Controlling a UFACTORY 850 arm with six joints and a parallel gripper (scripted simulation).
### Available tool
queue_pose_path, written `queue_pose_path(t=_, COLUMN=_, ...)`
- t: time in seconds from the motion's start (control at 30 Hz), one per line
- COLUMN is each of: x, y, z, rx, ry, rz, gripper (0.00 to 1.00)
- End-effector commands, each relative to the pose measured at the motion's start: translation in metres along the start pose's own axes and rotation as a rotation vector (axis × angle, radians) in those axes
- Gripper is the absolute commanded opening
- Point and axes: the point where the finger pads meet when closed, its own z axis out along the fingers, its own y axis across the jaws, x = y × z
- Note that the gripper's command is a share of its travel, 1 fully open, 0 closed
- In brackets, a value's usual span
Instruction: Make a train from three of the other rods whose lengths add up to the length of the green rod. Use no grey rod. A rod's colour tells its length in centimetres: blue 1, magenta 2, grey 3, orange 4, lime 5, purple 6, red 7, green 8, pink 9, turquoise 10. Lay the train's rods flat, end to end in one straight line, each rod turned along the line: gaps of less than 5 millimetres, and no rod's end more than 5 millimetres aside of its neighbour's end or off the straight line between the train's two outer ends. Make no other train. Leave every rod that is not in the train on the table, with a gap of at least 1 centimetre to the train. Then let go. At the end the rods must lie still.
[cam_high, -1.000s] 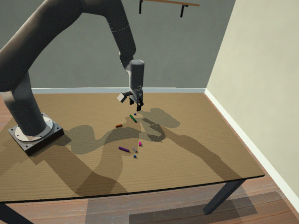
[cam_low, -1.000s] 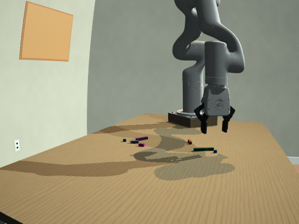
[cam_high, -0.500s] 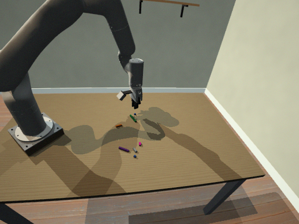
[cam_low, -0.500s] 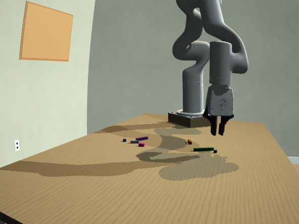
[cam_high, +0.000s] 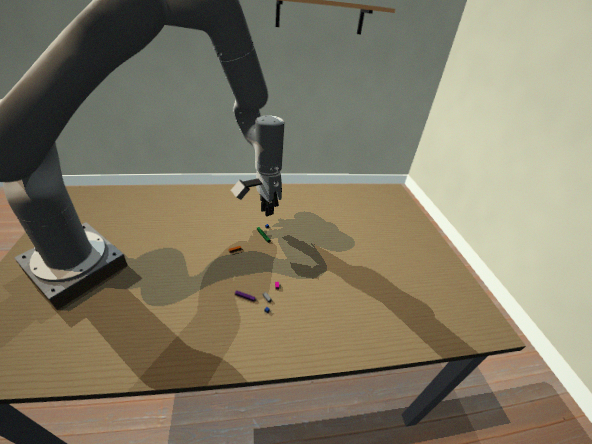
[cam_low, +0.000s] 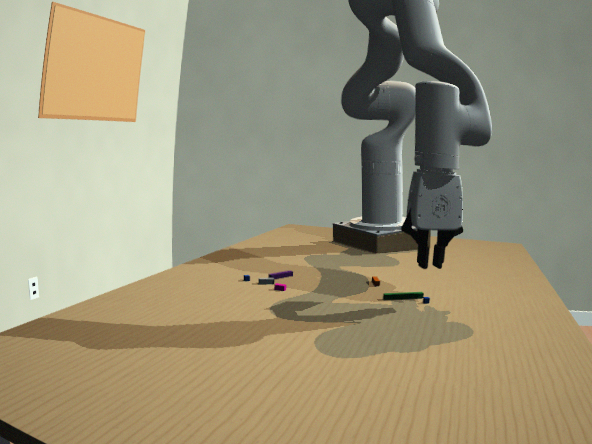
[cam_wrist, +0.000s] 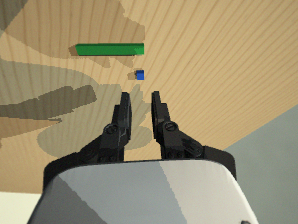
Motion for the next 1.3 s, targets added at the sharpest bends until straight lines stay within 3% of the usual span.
queue_pose_path(t=0.0, x=-0.001, y=0.0, z=-0.001, rx=0.0, ry=-0.002, rz=0.0, gripper=0.24)
queue_pose_path(t=0.57, x=-0.001, y=0.0, z=0.003, rx=0.0, ry=-0.002, rz=0.0, gripper=0.24)
queue_pose_path(t=1.27, x=-0.001, y=0.0, z=0.029, rx=0.0, ry=-0.002, rz=0.0, gripper=0.24)
